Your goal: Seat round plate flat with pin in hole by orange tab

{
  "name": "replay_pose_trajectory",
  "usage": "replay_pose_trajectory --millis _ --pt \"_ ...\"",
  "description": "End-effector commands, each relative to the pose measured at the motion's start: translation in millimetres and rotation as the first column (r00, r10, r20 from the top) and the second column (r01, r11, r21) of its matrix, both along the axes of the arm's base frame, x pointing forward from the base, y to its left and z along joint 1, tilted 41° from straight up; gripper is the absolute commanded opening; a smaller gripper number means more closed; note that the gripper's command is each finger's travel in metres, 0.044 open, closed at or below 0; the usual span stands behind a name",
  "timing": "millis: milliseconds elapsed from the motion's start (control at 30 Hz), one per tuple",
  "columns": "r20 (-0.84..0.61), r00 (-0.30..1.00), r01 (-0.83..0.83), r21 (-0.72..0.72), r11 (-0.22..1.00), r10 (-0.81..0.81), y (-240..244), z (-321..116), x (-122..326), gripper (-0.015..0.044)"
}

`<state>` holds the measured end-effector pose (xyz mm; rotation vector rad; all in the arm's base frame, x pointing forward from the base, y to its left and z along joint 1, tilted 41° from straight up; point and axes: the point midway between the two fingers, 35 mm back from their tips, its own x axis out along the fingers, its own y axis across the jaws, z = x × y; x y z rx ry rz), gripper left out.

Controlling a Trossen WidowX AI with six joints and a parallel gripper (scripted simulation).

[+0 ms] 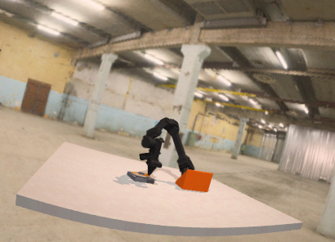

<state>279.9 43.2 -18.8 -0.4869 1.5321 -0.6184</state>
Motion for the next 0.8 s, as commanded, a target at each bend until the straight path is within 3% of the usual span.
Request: replay_pose_trajectory --millis 0,533,767 --pt "0.007 1.000 0.005 0.003 1.000 -0.005 2 0 3 0.0000" --pt "0.008 1.000 0.005 0.003 1.000 -0.005 4 -3 11 0.0000" --pt "0.007 1.000 0.005 0.005 1.000 -0.005 26 24 11 0.0000"
